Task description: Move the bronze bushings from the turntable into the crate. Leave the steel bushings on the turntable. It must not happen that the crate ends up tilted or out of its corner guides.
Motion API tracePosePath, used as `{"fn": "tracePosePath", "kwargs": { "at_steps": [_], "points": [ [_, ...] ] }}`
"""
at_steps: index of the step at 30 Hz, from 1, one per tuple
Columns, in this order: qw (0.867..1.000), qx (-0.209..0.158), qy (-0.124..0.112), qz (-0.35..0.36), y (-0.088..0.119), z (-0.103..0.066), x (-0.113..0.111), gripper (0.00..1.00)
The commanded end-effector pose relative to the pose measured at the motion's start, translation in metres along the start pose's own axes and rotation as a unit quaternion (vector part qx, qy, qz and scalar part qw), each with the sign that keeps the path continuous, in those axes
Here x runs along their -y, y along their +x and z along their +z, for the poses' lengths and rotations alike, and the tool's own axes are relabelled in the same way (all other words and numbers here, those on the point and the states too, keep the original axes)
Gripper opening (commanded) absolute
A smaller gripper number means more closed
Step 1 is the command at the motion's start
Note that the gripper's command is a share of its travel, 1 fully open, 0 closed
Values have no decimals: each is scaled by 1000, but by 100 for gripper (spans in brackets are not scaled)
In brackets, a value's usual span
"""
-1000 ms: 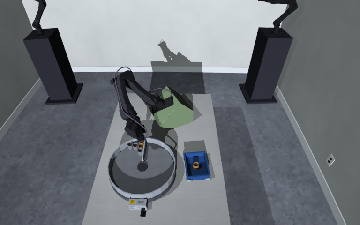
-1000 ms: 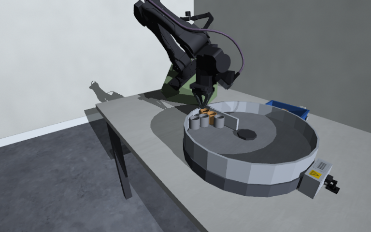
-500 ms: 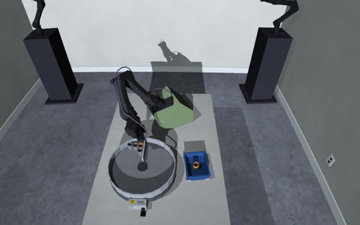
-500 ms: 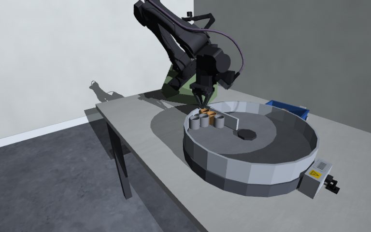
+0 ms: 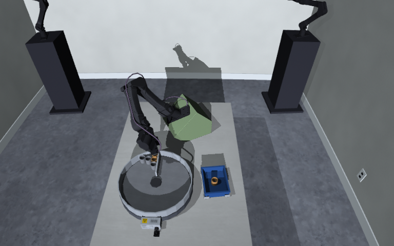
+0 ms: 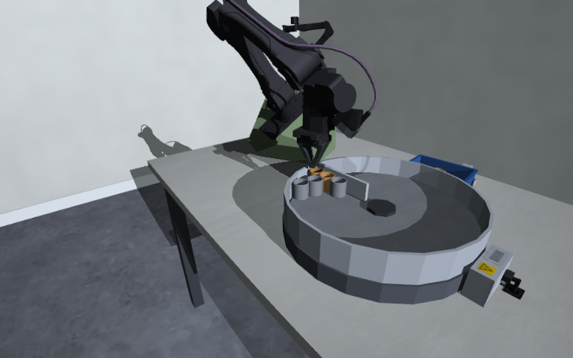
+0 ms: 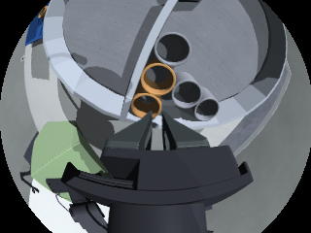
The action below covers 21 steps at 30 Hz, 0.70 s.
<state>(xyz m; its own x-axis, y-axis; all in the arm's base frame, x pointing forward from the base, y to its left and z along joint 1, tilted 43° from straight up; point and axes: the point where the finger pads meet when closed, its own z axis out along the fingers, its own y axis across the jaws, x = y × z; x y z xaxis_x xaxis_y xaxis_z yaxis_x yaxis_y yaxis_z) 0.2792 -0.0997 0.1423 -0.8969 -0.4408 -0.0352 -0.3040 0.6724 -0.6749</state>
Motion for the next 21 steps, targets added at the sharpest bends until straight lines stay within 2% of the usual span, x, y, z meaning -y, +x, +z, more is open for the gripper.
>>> {"fn": "tracePosePath", "kwargs": {
  "at_steps": [1,5,21],
  "points": [
    [1000,25,8,10,-19,-9,8,13],
    [1000,24,9,10,-16,-14,11,13],
    [1000,28,10,11,-17,-14,12,13]
  ]
}}
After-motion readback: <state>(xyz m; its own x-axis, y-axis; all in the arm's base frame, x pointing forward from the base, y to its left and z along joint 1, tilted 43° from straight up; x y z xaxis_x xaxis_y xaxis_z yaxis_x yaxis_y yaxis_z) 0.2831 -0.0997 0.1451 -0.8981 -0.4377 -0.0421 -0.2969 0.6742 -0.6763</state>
